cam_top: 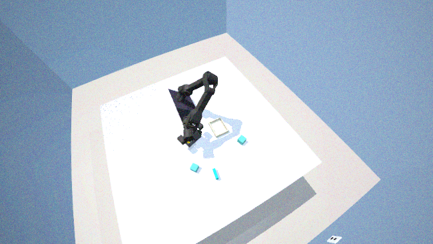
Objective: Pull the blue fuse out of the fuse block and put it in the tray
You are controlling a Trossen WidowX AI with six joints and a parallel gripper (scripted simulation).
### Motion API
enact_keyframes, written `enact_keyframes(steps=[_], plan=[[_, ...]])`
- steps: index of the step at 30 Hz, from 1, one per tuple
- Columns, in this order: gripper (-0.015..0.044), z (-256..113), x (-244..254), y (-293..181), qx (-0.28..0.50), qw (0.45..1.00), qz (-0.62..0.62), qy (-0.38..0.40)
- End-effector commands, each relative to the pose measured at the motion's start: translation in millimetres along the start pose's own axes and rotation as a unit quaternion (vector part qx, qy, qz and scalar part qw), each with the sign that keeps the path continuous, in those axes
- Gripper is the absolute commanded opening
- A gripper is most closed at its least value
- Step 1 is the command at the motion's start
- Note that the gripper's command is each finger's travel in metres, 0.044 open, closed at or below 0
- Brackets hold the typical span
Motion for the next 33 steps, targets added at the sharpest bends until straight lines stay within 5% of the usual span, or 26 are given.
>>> enact_keyframes(steps=[1,10,33], plan=[[0.0061,-0.2,0.1,0.1,0.000,1.000,0.000,0.000],[0.0001,-0.2,0.1,0.1,0.000,1.000,0.000,0.000],[0.0000,-9.6,-0.4,0.5,0.000,1.000,0.000,0.000]])
Point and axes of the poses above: the point midway between the two fingers, 35 mm back from their tips, its own z axis out along the fingers, its own x axis across the jaws, y = z × x, the point moved 5 cm from there along -z, back along the fingers, and after that the axes turned 3 degrees about z, right-handed, at the moved point
